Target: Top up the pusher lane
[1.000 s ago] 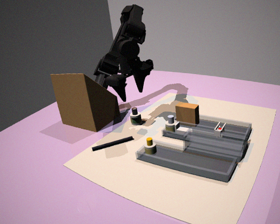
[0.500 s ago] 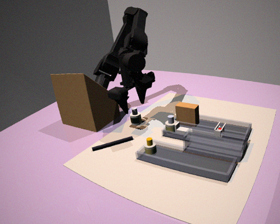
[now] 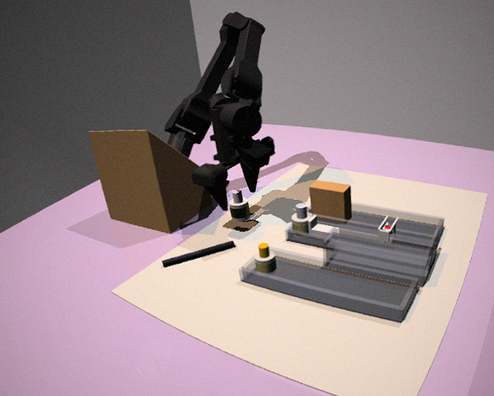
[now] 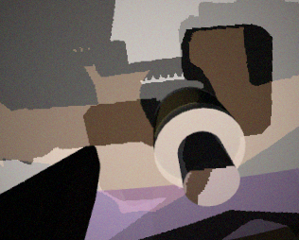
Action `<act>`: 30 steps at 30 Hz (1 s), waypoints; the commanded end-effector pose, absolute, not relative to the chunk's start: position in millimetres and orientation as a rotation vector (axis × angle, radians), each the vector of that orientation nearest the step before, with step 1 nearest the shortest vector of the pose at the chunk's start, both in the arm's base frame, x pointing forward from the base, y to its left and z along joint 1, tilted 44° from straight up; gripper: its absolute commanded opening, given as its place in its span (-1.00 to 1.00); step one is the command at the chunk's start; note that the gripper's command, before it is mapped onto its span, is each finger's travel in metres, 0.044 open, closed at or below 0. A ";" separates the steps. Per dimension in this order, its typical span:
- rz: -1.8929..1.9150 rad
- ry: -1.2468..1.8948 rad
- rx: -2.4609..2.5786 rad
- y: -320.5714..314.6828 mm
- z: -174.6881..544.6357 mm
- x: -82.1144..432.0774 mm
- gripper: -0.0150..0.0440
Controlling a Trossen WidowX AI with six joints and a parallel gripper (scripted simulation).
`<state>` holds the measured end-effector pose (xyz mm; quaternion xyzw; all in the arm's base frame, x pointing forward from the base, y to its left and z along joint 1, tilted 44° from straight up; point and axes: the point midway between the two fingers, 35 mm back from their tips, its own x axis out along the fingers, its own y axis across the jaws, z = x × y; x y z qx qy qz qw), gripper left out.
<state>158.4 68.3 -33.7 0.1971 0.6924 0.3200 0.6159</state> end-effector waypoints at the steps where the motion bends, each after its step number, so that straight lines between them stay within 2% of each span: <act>1: 0.739 1.607 0.463 73.8 -38.6 152.7 1.00; 9: 0.741 1.607 0.464 80.6 -45.2 150.3 1.00; 19: 0.741 1.607 0.464 80.6 -45.2 150.3 0.11; 25: 0.741 1.607 0.464 80.6 -45.2 150.3 -0.03; 30: 0.735 1.607 0.461 71.7 -38.0 154.3 -0.47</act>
